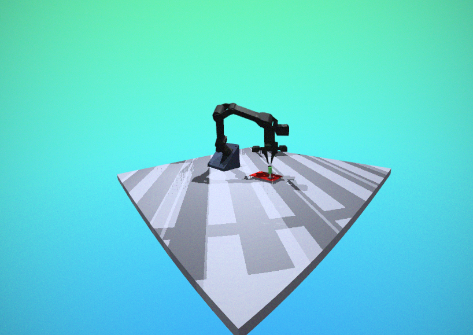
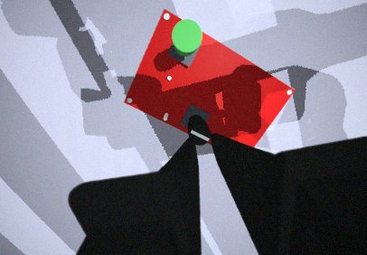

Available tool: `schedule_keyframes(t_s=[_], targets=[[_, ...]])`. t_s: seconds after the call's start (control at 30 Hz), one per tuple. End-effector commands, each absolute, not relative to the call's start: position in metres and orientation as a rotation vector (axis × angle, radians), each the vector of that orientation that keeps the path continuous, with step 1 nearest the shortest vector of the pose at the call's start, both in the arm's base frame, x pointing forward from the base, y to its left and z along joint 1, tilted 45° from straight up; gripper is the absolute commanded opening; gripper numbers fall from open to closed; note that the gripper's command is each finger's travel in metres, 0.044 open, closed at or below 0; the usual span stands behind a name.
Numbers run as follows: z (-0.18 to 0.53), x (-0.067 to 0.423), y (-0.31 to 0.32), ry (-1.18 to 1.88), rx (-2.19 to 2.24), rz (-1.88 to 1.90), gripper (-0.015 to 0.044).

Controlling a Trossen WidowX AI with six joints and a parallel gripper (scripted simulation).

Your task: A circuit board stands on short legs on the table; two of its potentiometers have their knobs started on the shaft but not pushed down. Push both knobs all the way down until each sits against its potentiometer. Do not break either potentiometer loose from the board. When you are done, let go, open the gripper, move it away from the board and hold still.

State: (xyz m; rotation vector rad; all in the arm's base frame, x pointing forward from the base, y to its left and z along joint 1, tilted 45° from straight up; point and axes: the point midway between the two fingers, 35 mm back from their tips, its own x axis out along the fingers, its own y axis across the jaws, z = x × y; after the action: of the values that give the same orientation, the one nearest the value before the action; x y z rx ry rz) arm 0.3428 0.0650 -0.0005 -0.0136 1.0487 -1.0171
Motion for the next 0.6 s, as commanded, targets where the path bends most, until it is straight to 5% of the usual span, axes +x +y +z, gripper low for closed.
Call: schedule_keyframes(t_s=[0.0,0.07,0.33,0.57], targets=[[-0.001,0.343,0.064,1.049,-0.015,-1.017,0.0157],[-0.001,0.343,0.064,1.049,-0.015,-1.017,0.0210],[0.021,0.360,0.070,1.028,0.025,-0.997,0.0000],[0.071,0.388,0.067,1.045,-0.003,-1.018,0.0000]])
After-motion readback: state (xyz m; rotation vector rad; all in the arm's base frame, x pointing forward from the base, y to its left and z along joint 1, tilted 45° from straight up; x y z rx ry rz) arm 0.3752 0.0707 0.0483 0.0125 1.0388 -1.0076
